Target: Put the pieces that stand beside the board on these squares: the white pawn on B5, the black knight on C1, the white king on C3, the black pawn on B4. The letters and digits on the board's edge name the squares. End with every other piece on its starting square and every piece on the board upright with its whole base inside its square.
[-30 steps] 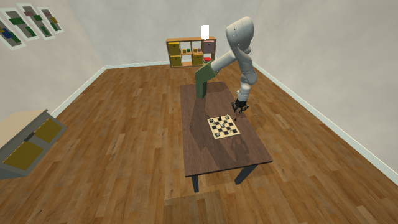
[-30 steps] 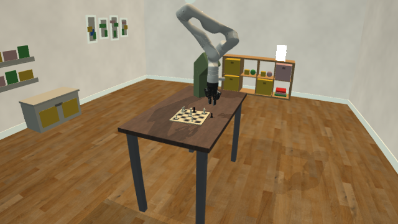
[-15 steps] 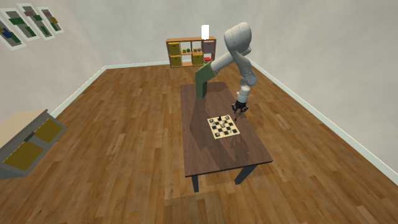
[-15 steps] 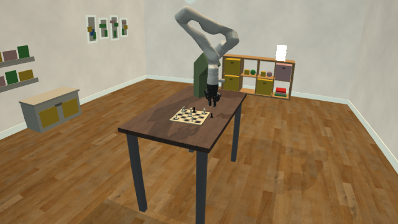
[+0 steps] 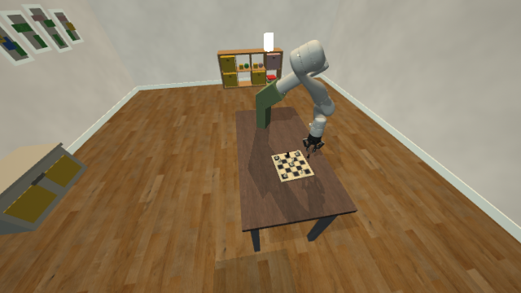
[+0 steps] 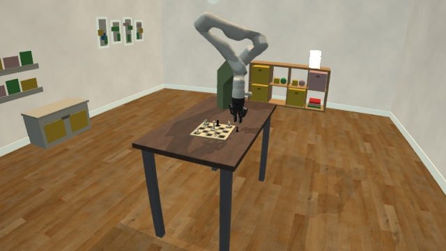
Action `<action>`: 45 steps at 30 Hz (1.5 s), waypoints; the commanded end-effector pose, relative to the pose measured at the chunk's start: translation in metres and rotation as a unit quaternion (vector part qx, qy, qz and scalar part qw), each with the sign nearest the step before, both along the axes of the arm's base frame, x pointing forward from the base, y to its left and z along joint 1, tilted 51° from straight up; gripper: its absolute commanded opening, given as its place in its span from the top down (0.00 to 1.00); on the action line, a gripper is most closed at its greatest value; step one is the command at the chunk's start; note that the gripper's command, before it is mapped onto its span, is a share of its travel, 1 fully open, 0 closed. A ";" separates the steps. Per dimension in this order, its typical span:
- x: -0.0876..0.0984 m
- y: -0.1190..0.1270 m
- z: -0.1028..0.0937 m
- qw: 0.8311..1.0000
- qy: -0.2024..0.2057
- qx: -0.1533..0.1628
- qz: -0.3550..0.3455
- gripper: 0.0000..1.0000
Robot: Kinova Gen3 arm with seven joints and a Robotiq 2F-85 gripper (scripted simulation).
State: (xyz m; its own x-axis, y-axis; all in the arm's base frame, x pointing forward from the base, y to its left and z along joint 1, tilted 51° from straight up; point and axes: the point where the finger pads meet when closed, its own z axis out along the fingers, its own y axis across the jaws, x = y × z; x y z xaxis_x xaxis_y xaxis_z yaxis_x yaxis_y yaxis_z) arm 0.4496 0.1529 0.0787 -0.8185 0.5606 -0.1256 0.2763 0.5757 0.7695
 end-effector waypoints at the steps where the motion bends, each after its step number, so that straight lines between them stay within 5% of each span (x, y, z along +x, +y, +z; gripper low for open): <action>1: 0.003 0.006 -0.006 1.000 0.003 0.003 -0.001 0.66; 45: 0.008 0.013 -0.013 1.000 0.003 0.003 0.000 0.66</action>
